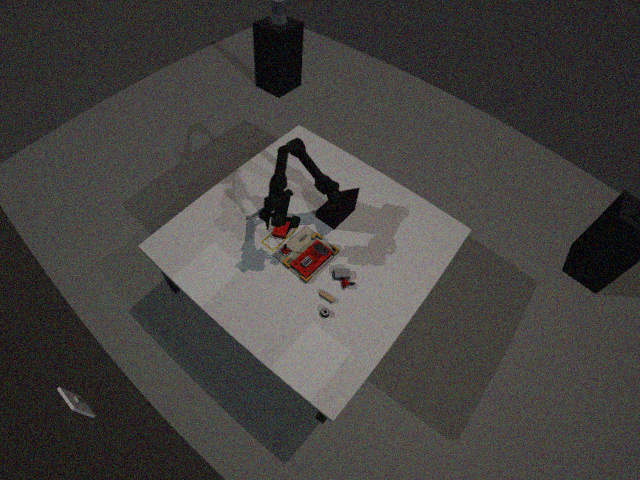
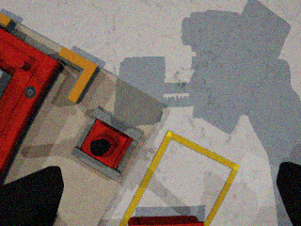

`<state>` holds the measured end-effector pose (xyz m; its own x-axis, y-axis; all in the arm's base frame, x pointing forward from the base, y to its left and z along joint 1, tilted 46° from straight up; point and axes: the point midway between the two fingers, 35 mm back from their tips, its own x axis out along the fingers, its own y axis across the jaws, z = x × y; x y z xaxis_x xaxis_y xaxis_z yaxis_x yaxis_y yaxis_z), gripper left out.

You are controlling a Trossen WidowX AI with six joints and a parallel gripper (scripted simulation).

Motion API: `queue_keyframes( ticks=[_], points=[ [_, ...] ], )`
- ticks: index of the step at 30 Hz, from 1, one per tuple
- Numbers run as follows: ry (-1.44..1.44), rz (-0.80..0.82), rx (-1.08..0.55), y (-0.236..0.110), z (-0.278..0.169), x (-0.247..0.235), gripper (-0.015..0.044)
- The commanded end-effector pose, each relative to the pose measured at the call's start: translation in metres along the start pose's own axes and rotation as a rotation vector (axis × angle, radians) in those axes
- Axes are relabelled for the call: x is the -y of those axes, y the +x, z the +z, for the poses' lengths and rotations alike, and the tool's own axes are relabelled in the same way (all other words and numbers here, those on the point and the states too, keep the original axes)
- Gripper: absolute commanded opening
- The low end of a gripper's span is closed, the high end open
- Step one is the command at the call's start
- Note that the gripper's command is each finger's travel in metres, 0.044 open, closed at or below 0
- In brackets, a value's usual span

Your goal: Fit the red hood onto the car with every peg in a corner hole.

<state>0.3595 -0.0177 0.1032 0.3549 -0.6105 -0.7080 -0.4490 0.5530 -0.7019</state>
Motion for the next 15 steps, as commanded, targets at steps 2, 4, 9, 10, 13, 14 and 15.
queue_keyframes(
  ticks=[2, 4, 9, 10, 13, 14, 15],
  points=[
    [0.022, 0.032, -0.169, 0.015, -0.058, 0.009, 0.0440],
    [0.028, 0.051, -0.240, 0.020, -0.084, 0.010, 0.0440],
    [0.036, 0.086, -0.358, 0.023, -0.127, 0.009, 0.0440],
    [0.036, 0.086, -0.358, 0.024, -0.126, 0.009, 0.0440],
    [0.036, 0.086, -0.357, 0.025, -0.123, 0.010, 0.0440],
    [0.036, 0.086, -0.357, 0.025, -0.123, 0.010, 0.0440],
    [0.036, 0.086, -0.357, 0.026, -0.123, 0.010, 0.0440]
  ],
)
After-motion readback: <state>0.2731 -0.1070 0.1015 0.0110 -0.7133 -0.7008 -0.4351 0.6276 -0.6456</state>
